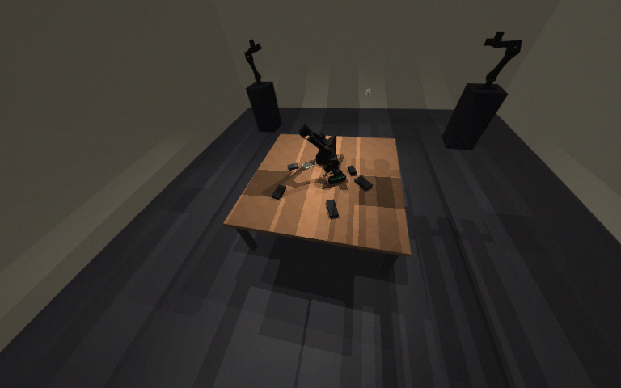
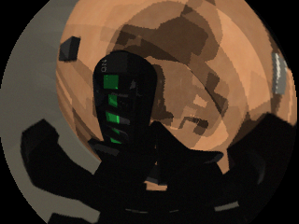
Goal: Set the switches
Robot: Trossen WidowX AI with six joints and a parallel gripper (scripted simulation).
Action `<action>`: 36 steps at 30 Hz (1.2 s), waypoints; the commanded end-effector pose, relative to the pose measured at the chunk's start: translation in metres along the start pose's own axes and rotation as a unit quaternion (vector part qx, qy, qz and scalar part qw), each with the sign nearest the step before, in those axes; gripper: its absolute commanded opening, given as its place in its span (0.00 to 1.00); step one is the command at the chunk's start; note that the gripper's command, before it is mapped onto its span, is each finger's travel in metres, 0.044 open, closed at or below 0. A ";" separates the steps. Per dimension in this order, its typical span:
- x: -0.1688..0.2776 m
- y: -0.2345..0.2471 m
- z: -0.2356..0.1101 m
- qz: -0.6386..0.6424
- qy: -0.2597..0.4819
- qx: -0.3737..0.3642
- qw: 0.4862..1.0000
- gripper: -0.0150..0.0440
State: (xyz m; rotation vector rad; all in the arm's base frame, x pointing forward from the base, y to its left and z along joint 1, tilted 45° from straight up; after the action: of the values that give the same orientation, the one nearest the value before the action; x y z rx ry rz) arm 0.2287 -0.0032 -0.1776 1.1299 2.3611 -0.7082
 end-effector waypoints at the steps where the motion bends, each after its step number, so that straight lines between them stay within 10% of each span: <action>1: -0.001 0.003 0.001 -0.001 -0.003 0.000 1.000 0.25; 29: -0.002 0.039 0.008 0.000 -0.003 -0.002 1.000 0.25; 36: 0.000 0.009 -0.047 -0.001 -0.001 -0.001 1.000 0.25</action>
State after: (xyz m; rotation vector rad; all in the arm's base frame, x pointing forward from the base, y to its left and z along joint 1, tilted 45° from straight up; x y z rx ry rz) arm 0.2385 0.0202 -0.1607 1.1227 2.3600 -0.7260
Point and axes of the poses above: the point midway between the two fingers, 35 mm back from their tips, its own z axis out along the fingers, its own y axis across the jaws, x = y × z, the point moved 1 cm from there along -z, back along the fingers, and after that the axes turned 1 degree about -z, right-handed, at the moved point
